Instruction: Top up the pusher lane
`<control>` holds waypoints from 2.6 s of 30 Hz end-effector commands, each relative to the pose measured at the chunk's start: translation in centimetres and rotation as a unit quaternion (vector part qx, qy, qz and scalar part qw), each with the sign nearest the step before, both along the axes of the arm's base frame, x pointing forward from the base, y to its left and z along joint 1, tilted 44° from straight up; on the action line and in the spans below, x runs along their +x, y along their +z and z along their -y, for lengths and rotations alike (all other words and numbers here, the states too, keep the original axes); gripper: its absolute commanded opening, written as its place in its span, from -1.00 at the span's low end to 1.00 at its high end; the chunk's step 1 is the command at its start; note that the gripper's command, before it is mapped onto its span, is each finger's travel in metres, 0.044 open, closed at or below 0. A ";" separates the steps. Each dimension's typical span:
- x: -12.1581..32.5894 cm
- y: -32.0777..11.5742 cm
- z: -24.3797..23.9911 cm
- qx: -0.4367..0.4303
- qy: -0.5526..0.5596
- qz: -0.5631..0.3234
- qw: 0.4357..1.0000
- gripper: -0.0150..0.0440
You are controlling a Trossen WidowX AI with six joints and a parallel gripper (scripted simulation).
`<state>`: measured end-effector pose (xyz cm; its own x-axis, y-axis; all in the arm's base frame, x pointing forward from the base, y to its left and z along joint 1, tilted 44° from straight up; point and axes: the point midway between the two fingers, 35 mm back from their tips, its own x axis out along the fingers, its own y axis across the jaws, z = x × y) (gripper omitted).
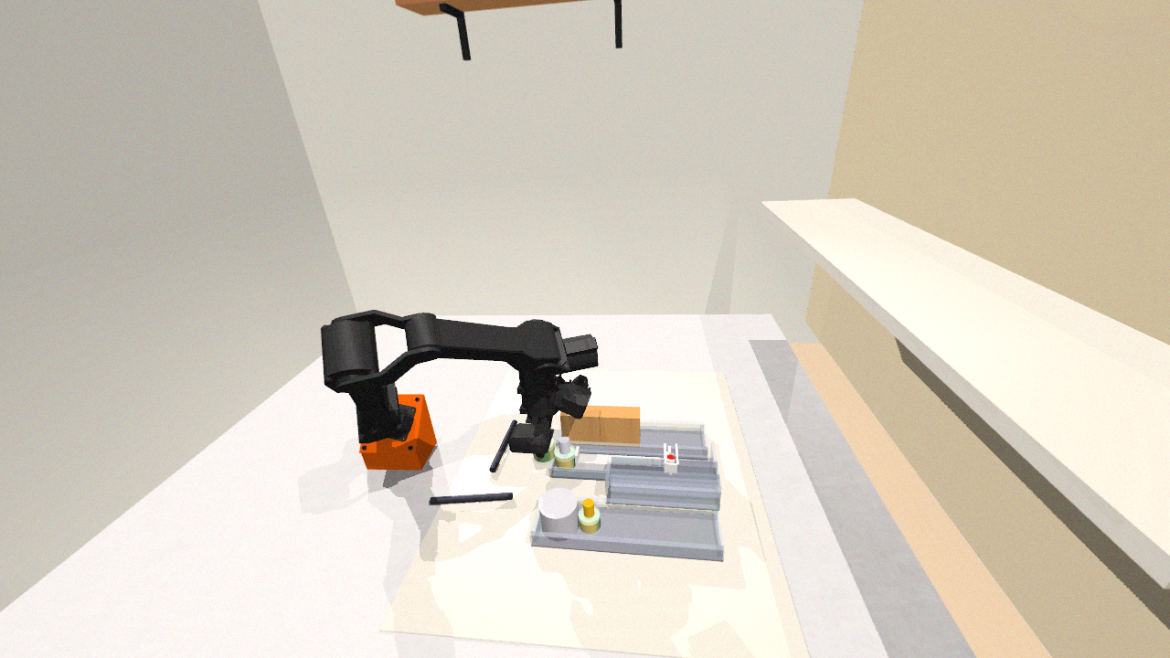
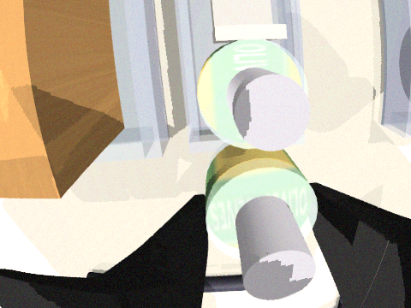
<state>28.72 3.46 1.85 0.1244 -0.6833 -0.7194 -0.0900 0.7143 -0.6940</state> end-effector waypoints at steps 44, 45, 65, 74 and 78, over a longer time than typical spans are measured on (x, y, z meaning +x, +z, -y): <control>2.8 0.6 -0.7 0.004 0.003 0.013 1.000 -0.49; 2.9 0.6 -0.7 0.004 0.003 0.013 1.000 -0.49; 3.7 0.8 -1.0 0.004 0.003 0.014 1.000 -0.49; 4.1 0.9 -1.1 0.004 0.003 0.014 1.000 -0.49; 4.2 1.0 -1.1 0.004 0.003 0.014 1.000 -0.49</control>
